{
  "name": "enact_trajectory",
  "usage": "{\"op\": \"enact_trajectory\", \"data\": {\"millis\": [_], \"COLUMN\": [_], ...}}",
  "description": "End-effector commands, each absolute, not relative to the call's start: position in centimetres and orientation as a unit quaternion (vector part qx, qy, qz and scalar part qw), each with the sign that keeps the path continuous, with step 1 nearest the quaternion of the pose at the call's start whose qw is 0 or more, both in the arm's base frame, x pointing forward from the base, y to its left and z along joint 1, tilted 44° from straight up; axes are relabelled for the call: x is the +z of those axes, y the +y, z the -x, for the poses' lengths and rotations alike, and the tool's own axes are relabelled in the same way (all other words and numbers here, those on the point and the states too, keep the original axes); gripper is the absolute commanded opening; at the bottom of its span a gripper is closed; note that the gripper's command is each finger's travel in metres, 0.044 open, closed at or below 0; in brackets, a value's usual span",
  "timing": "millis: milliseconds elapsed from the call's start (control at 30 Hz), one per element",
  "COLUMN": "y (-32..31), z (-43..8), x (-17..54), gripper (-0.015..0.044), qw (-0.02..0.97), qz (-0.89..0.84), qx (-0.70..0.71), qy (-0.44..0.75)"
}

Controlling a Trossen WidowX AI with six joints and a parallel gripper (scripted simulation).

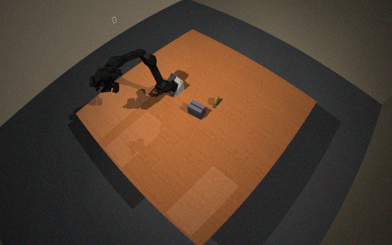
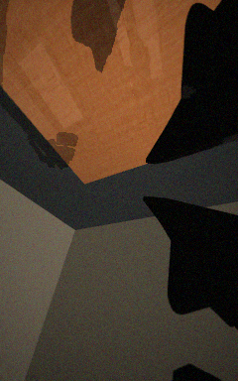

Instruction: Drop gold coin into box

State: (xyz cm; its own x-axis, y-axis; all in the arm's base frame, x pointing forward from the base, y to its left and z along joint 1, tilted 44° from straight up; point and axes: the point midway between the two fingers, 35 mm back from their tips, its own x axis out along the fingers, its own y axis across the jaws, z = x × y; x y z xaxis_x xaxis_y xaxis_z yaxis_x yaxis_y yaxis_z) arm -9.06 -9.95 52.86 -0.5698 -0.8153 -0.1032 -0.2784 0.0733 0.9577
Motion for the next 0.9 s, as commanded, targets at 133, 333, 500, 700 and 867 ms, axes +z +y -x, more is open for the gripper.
{"op": "enact_trajectory", "data": {"millis": [133,333,500,700,867], "y": [-19.7,-23.5,-25.1,-23.6,-19.5], "z": [1.3,-5.6,-13.5,-22.9,-29.6], "x": [49.4,46.3,42.2,36.4,31.0], "gripper": [0.0161,0.0161,0.0161,0.0161,0.0161], "qw": [0.305,0.348,0.388,0.438,0.484], "qz": [-0.504,-0.553,-0.587,-0.598,-0.579], "qx": [-0.597,-0.616,-0.632,-0.646,-0.653], "qy": [-0.544,-0.44,-0.326,-0.182,-0.057]}}
